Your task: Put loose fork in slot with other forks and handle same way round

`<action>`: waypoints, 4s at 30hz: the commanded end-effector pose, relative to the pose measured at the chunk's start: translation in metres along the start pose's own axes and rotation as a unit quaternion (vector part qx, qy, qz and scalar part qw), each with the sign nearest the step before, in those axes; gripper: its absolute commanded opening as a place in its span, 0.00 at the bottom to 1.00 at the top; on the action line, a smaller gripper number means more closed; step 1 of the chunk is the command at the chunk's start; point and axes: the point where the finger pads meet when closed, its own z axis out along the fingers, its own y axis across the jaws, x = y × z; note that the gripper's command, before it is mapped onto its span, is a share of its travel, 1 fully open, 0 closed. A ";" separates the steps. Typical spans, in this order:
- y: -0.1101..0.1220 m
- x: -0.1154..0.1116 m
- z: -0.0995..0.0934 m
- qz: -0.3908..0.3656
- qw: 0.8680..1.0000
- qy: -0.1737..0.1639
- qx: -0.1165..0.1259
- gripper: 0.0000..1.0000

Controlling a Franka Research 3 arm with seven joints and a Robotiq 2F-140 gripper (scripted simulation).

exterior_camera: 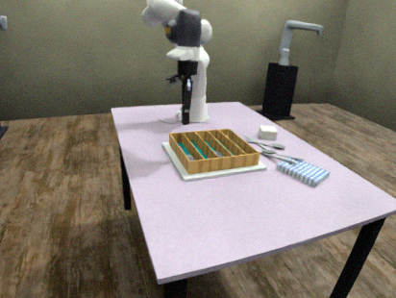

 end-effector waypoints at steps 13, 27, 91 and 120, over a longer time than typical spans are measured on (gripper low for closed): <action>0.004 0.004 0.001 -0.190 0.982 0.002 -0.008 0.13; 0.004 0.004 0.001 -0.309 0.951 0.001 -0.009 0.13; 0.004 0.003 0.001 -0.750 0.661 -0.004 -0.008 0.13; 0.005 0.005 0.002 -0.764 0.643 0.037 0.042 0.13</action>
